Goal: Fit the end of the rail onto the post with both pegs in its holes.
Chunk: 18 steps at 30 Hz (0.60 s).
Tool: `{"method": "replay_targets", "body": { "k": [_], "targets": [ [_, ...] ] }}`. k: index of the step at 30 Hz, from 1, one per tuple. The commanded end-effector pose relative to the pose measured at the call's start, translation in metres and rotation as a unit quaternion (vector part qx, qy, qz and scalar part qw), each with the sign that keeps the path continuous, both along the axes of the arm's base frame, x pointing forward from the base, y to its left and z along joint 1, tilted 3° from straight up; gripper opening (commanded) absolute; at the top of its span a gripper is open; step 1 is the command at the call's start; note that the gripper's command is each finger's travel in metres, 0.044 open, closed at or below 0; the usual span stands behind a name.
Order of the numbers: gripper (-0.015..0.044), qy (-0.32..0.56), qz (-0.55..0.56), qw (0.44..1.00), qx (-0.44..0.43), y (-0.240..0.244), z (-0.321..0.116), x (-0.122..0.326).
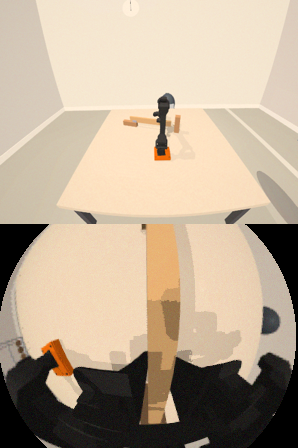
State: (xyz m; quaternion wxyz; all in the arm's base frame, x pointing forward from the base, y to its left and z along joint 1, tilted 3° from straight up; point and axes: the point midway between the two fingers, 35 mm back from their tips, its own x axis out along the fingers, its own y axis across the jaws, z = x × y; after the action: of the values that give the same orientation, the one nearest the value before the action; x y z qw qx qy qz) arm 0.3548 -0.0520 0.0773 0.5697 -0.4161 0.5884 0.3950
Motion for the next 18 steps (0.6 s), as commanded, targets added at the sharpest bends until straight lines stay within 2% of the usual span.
{"method": "replay_targets", "body": {
  "k": [1,18],
  "targets": [
    [0.0000,-0.002,0.002,1.000,-0.001,-0.0022,0.0005,-0.0001],
    [0.0000,-0.002,0.002,1.000,-0.001,-0.0074,0.0003,-0.0015]
  ]
}}
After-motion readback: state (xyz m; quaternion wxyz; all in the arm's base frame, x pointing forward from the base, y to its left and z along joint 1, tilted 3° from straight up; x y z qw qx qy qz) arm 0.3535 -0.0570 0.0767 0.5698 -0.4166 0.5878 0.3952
